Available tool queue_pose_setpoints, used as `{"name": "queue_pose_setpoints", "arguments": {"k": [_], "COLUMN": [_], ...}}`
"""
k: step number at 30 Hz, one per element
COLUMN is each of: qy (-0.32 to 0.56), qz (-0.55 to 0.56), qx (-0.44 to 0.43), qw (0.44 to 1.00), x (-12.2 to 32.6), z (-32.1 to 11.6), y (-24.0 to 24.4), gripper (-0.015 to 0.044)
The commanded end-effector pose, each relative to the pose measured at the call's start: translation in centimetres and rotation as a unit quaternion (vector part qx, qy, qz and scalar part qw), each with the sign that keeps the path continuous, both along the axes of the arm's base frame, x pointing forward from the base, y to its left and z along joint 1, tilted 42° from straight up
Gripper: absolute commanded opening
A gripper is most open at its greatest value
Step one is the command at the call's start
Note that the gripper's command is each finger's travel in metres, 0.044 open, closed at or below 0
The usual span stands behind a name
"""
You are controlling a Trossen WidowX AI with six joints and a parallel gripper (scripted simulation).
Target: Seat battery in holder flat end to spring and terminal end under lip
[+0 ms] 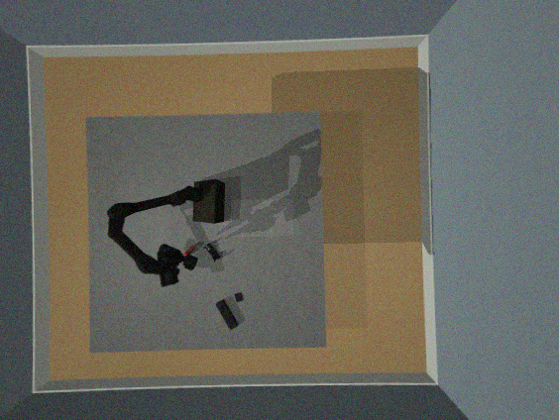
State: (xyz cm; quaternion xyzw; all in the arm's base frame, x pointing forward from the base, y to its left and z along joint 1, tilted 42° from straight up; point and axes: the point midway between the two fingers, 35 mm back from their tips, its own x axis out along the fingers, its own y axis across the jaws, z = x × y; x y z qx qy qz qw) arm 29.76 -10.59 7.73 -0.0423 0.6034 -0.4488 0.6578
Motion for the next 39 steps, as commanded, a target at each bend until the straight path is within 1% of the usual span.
{"name": "queue_pose_setpoints", "arguments": {"k": [1, 12, 39], "qy": [-0.108, -0.108, -0.108], "qz": [-0.144, -0.144, -0.144], "qx": [-0.03, -0.03, -0.031], "qw": [0.983, 0.983, 0.983], "x": [-0.7, -0.7, -1.4], "z": [-1.4, -1.4, -4.7], "y": [-1.7, -1.8, -4.6], "gripper": [0.0247, 0.0247, 0.0247]}}
